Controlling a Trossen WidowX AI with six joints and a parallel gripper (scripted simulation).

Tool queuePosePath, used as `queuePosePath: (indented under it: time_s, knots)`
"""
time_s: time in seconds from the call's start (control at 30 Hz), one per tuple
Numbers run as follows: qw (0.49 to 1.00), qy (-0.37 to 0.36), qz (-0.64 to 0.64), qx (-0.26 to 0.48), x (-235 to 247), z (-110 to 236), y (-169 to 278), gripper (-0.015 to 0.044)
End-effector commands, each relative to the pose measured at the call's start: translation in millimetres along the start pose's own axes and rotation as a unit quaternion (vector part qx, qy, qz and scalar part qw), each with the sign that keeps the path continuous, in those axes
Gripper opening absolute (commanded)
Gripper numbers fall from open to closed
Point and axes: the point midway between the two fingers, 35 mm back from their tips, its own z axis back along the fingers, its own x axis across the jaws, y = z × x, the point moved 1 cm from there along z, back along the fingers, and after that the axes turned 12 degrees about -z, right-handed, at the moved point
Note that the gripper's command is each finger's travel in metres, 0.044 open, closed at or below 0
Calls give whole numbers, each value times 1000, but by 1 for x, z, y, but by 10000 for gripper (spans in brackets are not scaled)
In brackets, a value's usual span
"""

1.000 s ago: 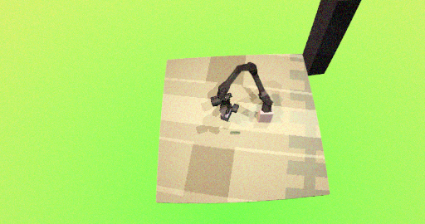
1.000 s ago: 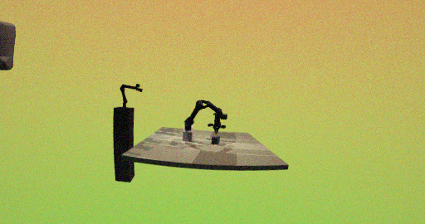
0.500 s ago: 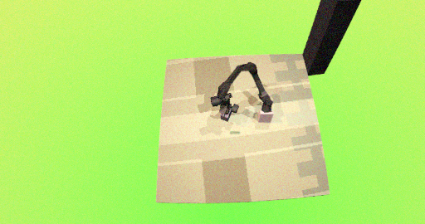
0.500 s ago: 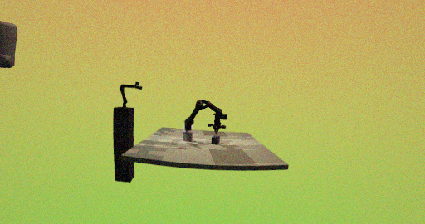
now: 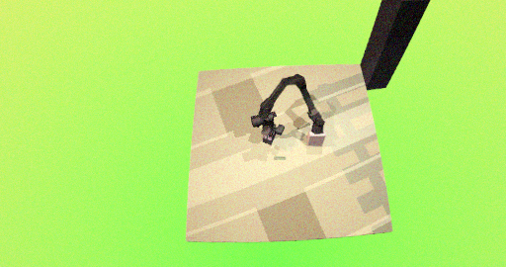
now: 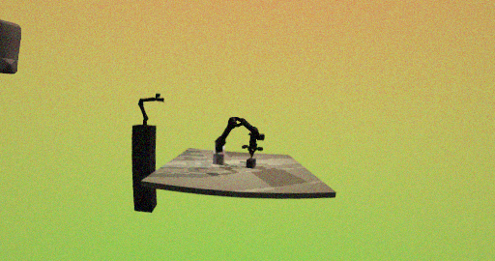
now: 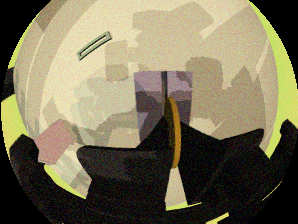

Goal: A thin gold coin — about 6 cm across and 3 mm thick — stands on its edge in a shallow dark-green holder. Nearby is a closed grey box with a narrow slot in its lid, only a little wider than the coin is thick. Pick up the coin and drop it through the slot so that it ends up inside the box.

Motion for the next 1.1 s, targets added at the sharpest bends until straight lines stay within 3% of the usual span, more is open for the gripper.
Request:
queuePosePath:
  time_s: [0.0,0.37,0.57,0.87,1.07]
  knots:
    - [1000,0,3,2,0,-3,0,0]
    - [1000,0,3,2,0,-9,0,0]
    - [1000,0,0,0,0,-7,0,157]
    - [1000,0,0,0,0,-7,0,161]
    - [1000,0,0,0,0,11,0,318]
